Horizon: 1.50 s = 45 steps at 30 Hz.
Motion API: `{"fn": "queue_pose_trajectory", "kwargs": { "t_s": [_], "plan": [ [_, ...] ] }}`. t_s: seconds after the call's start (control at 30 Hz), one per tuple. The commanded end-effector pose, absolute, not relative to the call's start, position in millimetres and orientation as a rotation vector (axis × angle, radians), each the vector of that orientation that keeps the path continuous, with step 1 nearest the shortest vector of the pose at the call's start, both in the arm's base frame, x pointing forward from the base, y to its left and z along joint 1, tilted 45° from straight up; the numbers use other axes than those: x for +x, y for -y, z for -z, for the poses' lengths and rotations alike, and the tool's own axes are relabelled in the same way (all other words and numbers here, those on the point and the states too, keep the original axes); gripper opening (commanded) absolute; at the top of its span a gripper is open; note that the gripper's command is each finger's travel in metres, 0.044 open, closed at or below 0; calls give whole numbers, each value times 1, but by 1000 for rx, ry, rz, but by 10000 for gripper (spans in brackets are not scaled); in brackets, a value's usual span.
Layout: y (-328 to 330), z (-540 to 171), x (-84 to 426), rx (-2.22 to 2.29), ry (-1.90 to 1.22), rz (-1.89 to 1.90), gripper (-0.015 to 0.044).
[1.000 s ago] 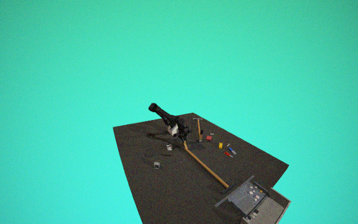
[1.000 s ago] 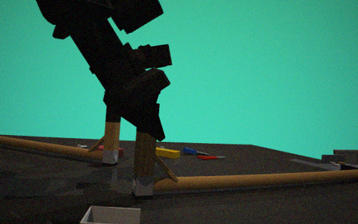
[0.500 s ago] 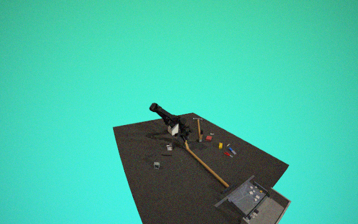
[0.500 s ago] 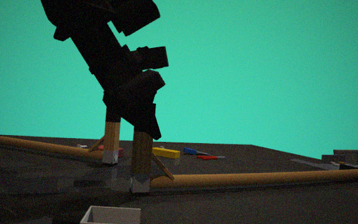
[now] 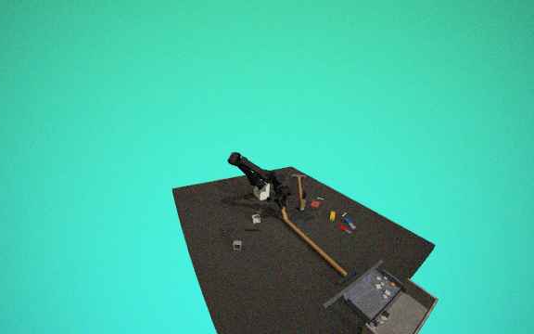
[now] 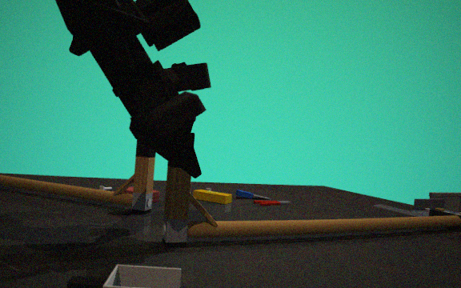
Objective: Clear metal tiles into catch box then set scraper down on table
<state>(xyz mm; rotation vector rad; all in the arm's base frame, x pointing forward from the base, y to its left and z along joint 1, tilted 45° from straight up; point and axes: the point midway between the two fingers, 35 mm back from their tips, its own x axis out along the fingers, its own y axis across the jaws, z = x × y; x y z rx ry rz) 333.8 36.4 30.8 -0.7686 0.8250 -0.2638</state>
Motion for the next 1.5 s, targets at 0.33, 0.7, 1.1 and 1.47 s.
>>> {"fn": "queue_pose_trajectory", "kwargs": {
  "t_s": [0.33, 0.7, 1.1, 1.47],
  "plan": [
    [-54, -17, 331, -770, -822, 251, 0],
    [-65, -7, 327, -771, -821, 251, 0],
    [-75, 4, 323, -774, -817, 252, 0],
    [-83, 12, 319, -776, -815, 250, 0]
  ]
}}
